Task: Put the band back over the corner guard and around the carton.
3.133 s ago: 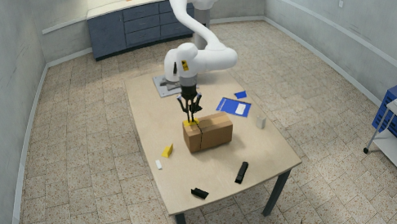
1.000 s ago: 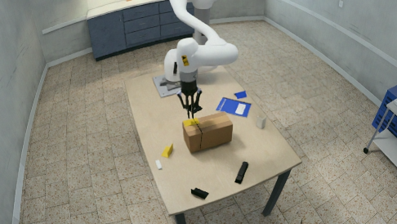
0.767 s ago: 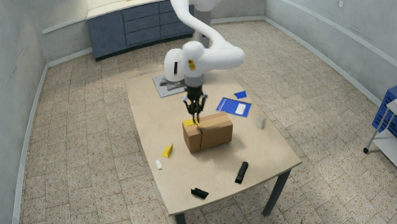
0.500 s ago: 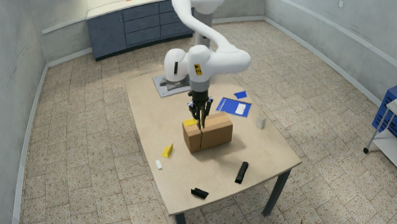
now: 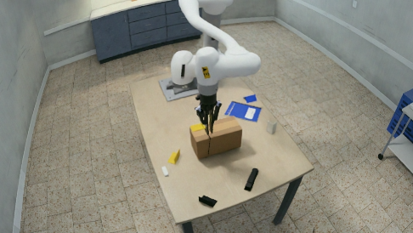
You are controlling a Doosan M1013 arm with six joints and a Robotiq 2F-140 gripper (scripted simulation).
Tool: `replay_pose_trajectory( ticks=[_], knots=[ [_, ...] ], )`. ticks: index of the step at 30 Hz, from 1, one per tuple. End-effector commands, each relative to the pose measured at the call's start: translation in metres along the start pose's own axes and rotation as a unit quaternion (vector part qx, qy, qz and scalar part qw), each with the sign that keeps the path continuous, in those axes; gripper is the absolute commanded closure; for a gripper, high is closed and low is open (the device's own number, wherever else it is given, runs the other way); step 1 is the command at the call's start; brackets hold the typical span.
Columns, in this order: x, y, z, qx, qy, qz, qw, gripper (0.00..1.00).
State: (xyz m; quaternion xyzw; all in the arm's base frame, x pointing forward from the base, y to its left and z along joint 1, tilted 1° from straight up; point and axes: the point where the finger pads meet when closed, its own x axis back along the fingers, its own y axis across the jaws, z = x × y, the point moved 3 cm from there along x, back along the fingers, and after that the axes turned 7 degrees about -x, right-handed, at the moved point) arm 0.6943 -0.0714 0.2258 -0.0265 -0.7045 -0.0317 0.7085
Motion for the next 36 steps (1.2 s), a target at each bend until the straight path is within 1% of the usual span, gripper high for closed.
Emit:
replay_pose_trajectory(
  ticks=[1, 10, 36],
  knots=[
    [0.000, 0.000, 0.000, 0.000, -0.001, 0.000, 1.000, 0.82],
    [-0.002, 0.000, 0.000, 0.000, -0.001, 0.000, 1.000, 0.82],
    [-0.018, 0.000, 0.000, 0.000, -0.001, 0.000, 1.000, 0.82]
  ],
)
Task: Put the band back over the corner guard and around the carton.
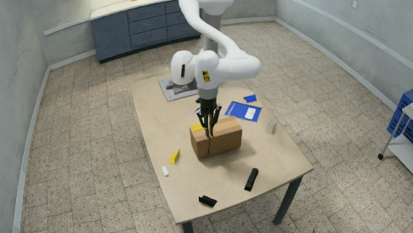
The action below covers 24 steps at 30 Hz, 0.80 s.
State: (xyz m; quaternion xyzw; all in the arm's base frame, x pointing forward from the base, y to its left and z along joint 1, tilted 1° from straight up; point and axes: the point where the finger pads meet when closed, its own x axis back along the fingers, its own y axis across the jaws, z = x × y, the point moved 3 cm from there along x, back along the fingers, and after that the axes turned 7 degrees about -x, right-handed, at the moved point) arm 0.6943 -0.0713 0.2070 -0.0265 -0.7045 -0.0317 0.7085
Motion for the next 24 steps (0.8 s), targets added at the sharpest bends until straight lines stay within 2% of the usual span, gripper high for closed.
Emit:
replay_pose_trajectory(
  ticks=[1, 24],
  knots=[
    [-0.0001, 0.0001, -0.0004, 0.000, -0.001, 0.000, 1.000, 0.82],
    [-0.0035, 0.0001, -0.0004, 0.000, -0.001, 0.000, 1.000, 0.82]
  ],
)
